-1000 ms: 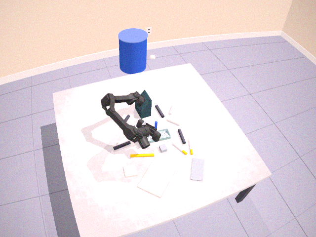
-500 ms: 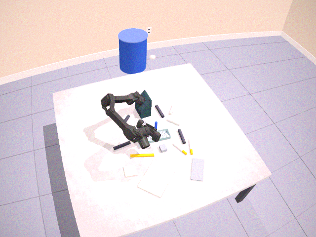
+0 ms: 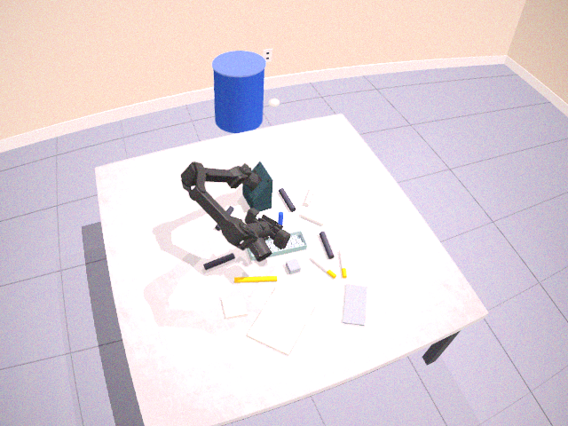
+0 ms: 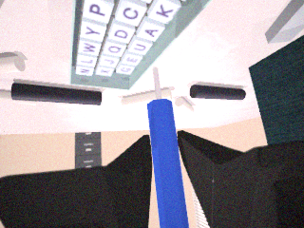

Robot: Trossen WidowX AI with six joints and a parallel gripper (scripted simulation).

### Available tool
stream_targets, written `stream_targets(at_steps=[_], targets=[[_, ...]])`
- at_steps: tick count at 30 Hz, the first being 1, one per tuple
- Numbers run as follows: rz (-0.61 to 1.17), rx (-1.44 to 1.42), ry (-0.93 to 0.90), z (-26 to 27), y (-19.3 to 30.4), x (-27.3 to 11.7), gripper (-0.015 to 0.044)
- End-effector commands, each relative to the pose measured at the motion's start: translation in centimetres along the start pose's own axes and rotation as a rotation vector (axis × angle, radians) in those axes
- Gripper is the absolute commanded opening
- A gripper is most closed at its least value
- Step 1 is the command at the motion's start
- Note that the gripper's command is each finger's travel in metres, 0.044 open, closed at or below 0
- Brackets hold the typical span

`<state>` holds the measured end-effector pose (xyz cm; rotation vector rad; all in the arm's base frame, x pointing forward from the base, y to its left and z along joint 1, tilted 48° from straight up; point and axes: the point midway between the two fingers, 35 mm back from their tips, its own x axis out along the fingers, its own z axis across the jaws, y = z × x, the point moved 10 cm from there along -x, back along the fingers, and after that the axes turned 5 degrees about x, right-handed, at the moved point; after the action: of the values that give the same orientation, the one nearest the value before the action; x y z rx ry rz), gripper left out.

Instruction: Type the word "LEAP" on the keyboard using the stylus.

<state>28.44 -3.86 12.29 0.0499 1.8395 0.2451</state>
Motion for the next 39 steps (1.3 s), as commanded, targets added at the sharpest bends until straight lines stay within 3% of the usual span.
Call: stream_targets(at_steps=[1, 4, 6, 21, 34, 37, 39], targets=[[0.0, -0.001, 0.0, 0.0, 0.0, 0.0, 0.0071], [0.0, -0.001, 0.0, 0.0, 0.0, 0.0, 0.0051], [0.0, 0.0, 0.0, 0.1, -0.1, -0.1, 0.0], [0.005, 0.012, 0.002, 3.5, -0.7, -2.6, 0.0], [0.004, 0.013, 0.003, 3.6, -2.4, -1.5, 0.0], [0.004, 0.013, 0.003, 3.7, -2.6, -1.5, 0.0079], [0.004, 0.013, 0.003, 3.7, -2.7, -1.4, 0.0081]])
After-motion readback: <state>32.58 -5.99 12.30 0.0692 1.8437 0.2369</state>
